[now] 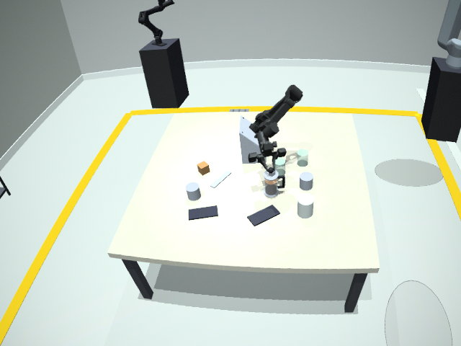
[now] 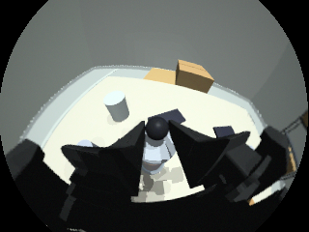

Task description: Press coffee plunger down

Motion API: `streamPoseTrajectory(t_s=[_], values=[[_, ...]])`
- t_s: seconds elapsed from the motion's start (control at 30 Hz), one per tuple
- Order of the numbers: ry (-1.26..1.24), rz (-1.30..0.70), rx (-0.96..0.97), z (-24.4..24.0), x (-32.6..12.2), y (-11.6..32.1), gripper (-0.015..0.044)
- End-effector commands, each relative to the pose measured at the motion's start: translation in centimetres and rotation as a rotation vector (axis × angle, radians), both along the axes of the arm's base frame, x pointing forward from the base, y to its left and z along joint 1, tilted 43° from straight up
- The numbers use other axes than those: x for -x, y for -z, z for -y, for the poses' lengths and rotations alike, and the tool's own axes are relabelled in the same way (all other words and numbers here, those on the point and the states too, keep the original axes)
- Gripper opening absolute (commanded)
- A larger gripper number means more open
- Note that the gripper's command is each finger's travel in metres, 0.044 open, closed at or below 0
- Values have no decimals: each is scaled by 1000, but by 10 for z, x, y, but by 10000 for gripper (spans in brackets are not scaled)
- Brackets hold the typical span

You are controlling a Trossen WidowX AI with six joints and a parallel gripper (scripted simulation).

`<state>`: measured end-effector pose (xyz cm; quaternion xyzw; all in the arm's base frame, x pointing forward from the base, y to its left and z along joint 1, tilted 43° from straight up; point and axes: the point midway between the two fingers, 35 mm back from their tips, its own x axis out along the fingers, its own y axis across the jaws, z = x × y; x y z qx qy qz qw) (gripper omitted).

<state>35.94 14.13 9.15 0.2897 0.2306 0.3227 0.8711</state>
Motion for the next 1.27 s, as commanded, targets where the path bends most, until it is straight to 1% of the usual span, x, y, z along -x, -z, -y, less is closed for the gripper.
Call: streamPoseTrajectory(t_s=[0.0, 0.33, 0.53, 0.77, 1.23], values=[[0, 0, 0, 0, 0, 0, 176], [0, 0, 0, 0, 0, 0, 438], [-2, -4, 3, 9, 0, -7, 440], [-9, -17, 2, 60, 11, -53, 440], [-9, -17, 1, 61, 12, -52, 440]])
